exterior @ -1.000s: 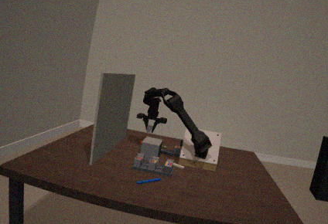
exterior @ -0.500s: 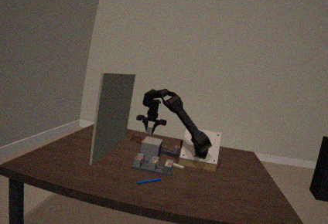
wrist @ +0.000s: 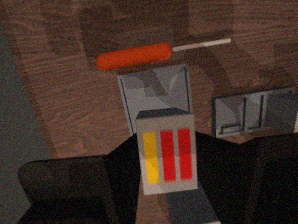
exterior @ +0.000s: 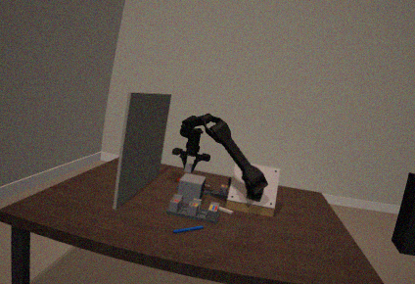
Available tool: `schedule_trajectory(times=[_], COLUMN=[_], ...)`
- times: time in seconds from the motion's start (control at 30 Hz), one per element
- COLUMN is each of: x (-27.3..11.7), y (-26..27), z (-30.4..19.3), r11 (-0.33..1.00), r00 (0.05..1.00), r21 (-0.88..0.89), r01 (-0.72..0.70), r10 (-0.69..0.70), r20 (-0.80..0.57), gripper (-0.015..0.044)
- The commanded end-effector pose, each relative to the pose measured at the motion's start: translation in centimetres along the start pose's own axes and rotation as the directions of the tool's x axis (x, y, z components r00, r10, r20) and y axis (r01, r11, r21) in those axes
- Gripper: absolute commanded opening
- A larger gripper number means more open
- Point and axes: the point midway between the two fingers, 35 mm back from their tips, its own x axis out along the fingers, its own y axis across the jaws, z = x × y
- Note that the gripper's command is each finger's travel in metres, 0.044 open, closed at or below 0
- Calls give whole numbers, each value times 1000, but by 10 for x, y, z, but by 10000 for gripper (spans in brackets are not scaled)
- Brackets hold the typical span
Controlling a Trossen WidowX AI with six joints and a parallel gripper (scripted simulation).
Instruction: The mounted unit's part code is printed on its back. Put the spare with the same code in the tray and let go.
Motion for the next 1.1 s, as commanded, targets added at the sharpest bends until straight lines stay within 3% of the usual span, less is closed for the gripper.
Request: schedule_trajectory(times=[0.0,1.07], x=[4,28], y=[0,-2], z=[0,-2], r11=[1000,1000], r00=[1000,1000], r21=[4,1], r01=[-1,1], r10=[1,-1], r20=[-5,-8], gripper=[0,0])
